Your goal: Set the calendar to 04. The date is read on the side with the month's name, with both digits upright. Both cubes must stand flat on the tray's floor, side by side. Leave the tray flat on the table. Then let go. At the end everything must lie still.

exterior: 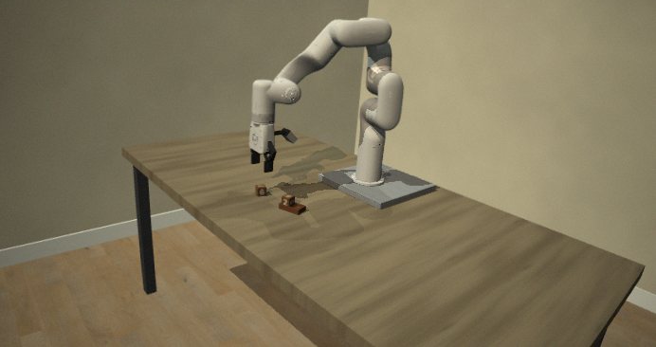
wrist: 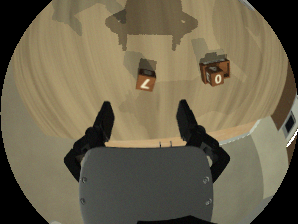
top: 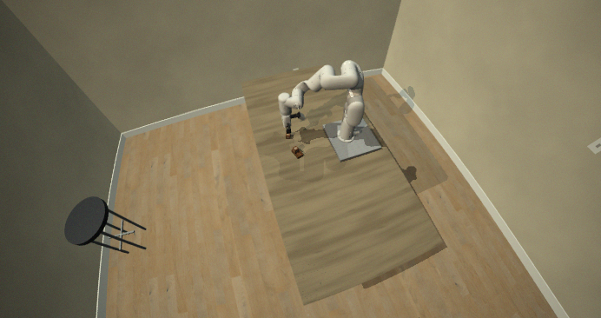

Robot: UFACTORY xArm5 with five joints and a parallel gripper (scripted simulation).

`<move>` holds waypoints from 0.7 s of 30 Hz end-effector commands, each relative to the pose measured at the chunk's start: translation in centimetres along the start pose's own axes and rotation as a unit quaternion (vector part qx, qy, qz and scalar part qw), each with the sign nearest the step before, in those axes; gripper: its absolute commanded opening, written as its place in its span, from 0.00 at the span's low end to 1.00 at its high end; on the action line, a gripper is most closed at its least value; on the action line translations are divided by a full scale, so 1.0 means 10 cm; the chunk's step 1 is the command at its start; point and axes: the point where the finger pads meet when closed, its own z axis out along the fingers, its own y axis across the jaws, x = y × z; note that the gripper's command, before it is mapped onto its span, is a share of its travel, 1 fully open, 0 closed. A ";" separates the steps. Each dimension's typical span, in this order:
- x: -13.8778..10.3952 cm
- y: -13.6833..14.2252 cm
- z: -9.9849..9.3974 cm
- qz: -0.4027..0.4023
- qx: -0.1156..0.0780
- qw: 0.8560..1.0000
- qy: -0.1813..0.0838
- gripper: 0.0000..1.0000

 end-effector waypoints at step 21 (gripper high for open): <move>-0.01 -0.01 -0.02 0.119 0.000 0.993 -0.002 0.49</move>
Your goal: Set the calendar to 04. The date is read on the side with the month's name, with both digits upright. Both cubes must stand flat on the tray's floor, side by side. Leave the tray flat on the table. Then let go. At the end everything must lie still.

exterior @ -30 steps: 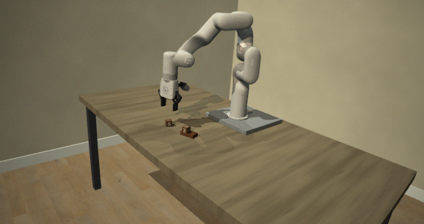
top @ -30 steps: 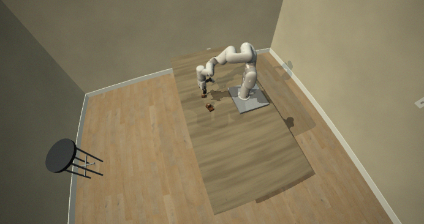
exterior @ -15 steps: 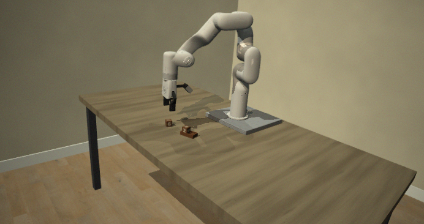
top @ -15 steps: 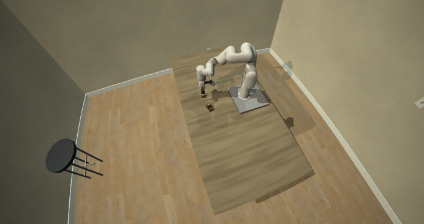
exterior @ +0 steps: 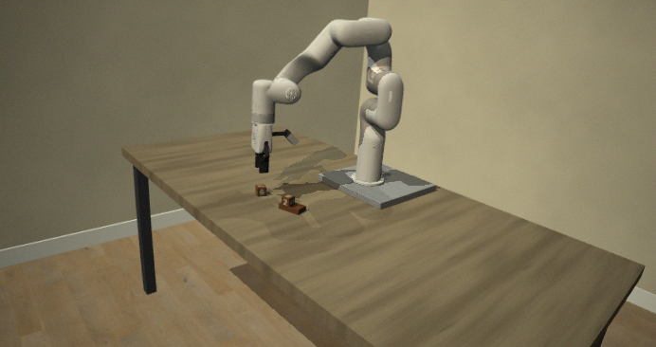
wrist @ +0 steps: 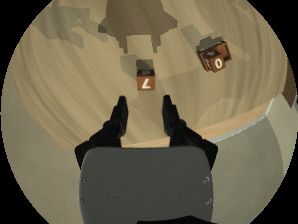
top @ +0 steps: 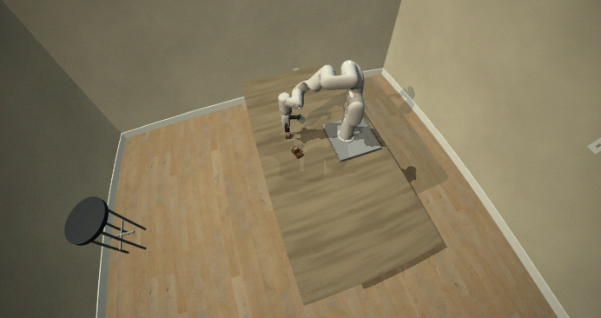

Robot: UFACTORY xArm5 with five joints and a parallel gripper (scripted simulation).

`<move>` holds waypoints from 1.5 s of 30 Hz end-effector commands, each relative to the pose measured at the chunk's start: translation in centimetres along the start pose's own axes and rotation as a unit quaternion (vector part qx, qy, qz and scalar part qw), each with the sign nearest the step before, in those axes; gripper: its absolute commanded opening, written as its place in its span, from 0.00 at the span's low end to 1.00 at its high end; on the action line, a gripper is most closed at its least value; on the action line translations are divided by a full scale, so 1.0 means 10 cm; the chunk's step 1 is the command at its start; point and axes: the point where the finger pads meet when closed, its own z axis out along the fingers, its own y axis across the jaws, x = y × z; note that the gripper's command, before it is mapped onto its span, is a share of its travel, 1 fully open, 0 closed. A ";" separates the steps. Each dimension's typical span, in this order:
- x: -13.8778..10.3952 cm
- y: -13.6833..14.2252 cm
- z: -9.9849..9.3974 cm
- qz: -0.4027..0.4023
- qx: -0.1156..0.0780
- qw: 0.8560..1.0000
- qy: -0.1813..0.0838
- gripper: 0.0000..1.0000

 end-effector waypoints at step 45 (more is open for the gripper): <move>-0.01 0.00 0.05 0.001 0.000 1.000 -0.002 0.49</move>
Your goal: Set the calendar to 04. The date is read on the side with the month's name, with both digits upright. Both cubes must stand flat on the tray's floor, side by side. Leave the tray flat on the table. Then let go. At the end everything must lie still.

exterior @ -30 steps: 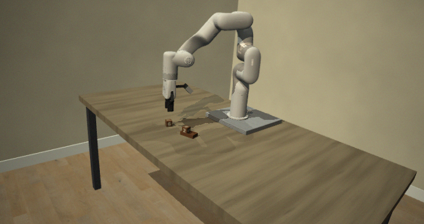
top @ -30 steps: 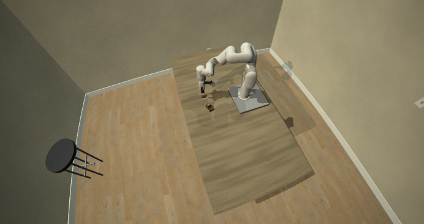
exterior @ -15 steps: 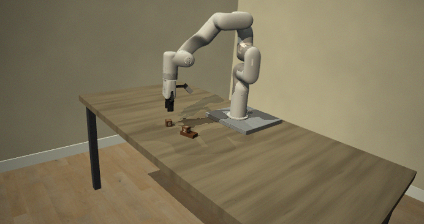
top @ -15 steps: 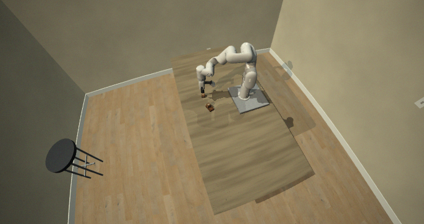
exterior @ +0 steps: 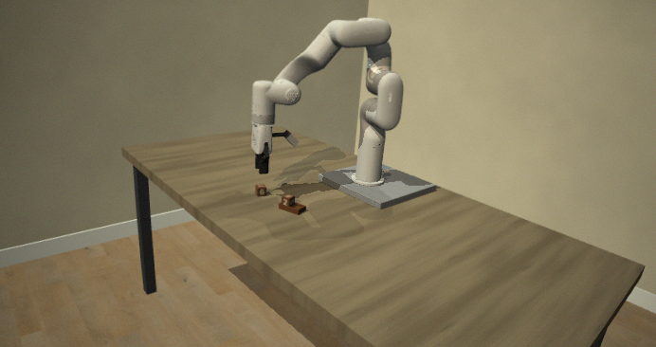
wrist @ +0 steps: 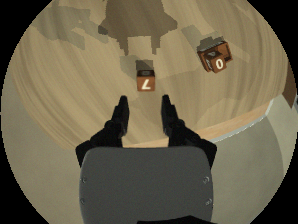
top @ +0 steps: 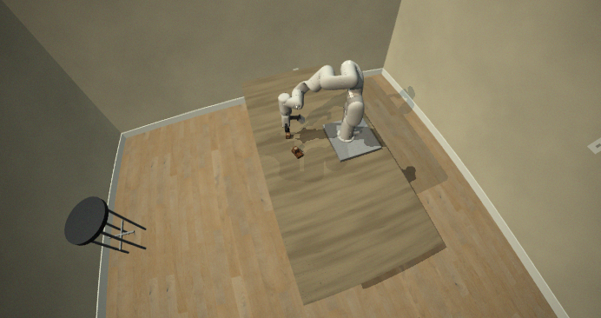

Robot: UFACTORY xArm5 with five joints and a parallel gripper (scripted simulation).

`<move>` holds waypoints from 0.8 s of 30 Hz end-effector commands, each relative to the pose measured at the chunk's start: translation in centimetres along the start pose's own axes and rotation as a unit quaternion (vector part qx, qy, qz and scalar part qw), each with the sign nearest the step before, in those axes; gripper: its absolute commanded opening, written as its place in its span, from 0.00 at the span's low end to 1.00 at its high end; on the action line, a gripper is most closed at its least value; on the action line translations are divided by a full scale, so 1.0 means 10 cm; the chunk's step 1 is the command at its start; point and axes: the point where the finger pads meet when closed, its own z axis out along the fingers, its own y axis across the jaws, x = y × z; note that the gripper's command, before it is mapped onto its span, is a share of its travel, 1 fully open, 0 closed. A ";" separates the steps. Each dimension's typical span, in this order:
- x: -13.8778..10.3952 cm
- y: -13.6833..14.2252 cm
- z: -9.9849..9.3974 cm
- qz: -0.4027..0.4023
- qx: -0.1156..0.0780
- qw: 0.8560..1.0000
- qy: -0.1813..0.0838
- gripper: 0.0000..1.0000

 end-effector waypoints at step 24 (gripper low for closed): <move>-0.01 0.01 0.31 0.000 0.000 1.000 -0.002 0.49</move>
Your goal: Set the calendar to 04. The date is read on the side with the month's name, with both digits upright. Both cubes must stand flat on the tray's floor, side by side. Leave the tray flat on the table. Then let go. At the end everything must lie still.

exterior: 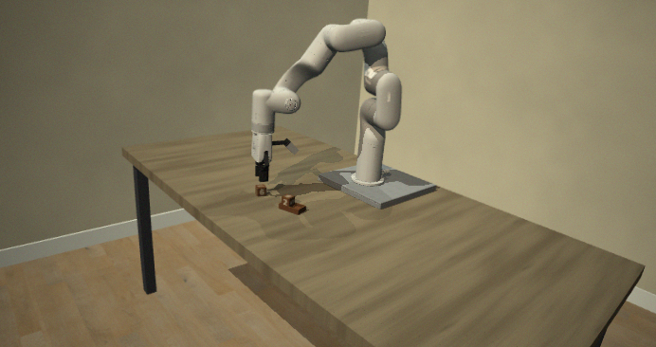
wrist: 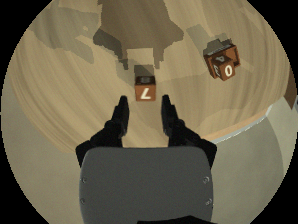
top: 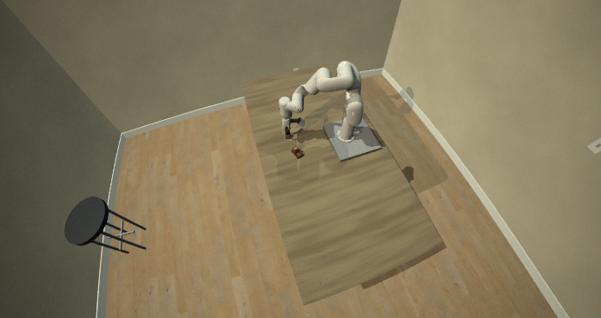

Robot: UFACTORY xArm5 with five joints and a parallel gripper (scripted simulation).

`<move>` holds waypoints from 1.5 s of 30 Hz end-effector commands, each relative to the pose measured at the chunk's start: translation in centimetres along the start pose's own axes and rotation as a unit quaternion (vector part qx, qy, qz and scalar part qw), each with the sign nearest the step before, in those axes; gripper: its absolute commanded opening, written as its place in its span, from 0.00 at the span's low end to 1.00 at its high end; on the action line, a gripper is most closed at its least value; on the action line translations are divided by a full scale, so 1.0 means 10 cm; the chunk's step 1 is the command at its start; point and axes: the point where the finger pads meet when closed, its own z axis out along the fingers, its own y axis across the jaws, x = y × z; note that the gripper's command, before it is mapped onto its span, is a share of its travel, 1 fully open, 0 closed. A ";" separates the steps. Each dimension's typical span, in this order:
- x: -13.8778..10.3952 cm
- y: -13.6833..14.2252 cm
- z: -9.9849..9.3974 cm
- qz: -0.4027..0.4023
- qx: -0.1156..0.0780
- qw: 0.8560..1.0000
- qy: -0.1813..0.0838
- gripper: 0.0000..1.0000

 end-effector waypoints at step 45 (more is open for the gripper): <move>-0.02 0.00 0.19 0.000 0.000 1.000 -0.002 0.49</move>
